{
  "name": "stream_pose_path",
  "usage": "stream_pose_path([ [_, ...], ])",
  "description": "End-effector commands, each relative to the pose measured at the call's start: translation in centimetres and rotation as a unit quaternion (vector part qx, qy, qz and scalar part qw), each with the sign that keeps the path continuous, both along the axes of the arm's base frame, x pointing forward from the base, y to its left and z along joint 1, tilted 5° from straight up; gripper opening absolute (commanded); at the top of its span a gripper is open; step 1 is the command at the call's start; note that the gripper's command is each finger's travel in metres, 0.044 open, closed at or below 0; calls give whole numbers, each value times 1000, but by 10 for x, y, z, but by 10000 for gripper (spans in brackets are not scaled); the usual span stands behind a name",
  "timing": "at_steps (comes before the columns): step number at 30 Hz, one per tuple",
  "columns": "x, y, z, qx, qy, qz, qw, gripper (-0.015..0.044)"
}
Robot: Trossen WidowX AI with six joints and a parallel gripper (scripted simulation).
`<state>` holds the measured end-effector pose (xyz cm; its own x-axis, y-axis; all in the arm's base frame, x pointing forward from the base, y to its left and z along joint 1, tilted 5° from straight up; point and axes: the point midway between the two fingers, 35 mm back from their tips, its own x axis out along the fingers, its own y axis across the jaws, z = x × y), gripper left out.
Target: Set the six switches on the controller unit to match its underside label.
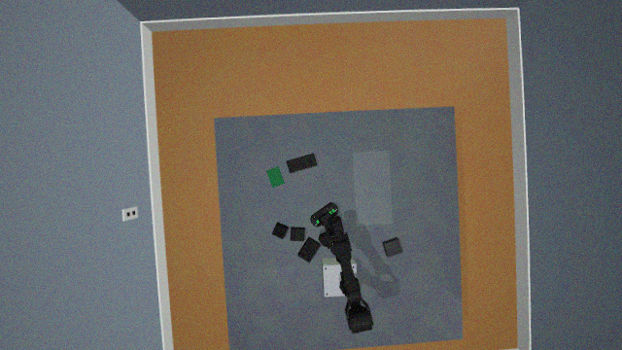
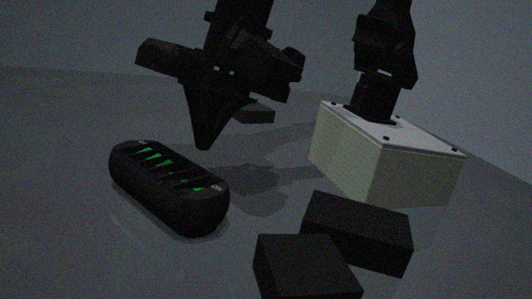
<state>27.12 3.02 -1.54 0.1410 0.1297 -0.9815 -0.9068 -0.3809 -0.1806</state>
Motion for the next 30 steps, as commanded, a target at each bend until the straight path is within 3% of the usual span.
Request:
stream_pose_path([
  [1, 6, 5, 5, 0, 6, 0, 1000, 79],
  [15, 29, 64, 36, -31, 83, 7, 996, 440],
  [30, 30, 71, 27, -36, 91, 8, 995, 440],
])
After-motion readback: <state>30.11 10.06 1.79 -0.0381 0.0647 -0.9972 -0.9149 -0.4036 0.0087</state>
